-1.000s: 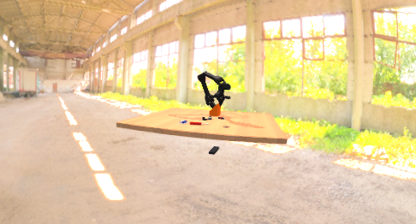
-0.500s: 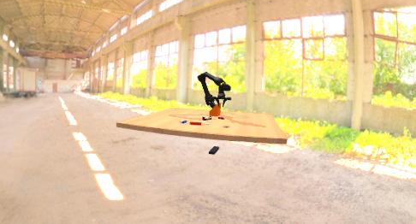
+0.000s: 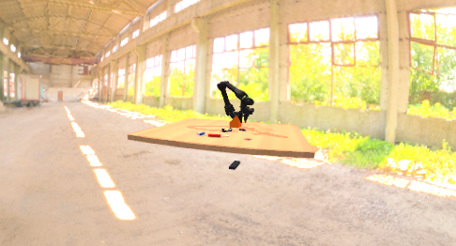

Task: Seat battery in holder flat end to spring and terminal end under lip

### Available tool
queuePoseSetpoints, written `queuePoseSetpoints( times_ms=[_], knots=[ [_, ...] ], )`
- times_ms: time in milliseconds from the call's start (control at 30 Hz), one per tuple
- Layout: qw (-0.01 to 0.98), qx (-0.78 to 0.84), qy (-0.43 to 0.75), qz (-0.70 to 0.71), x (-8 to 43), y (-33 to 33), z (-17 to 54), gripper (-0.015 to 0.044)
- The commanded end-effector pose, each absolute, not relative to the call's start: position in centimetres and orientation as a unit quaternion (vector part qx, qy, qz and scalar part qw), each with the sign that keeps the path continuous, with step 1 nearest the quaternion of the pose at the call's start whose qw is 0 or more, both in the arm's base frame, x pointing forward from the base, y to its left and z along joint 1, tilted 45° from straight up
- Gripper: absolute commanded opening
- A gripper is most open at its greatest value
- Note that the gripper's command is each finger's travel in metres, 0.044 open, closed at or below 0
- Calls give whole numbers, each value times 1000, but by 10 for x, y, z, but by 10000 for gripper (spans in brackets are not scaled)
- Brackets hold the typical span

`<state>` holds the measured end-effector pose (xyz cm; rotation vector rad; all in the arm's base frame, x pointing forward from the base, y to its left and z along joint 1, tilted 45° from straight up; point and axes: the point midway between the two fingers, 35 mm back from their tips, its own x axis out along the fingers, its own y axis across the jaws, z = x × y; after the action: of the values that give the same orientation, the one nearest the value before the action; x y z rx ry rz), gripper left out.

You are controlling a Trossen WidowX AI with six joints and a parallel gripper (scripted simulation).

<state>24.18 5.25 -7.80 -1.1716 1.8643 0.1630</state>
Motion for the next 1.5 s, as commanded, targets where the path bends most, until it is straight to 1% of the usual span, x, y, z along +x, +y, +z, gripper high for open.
queuePoseSetpoints(
  times_ms=[0,1300,1433,1467],
  knots=[
    [395,-512,752,127,235,43,-88,221],
    [395,-512,752,126,226,9,-124,221],
    [395,-512,752,126,226,9,-124,116],
    [395,-512,752,126,226,9,-124,109]
  ],
)
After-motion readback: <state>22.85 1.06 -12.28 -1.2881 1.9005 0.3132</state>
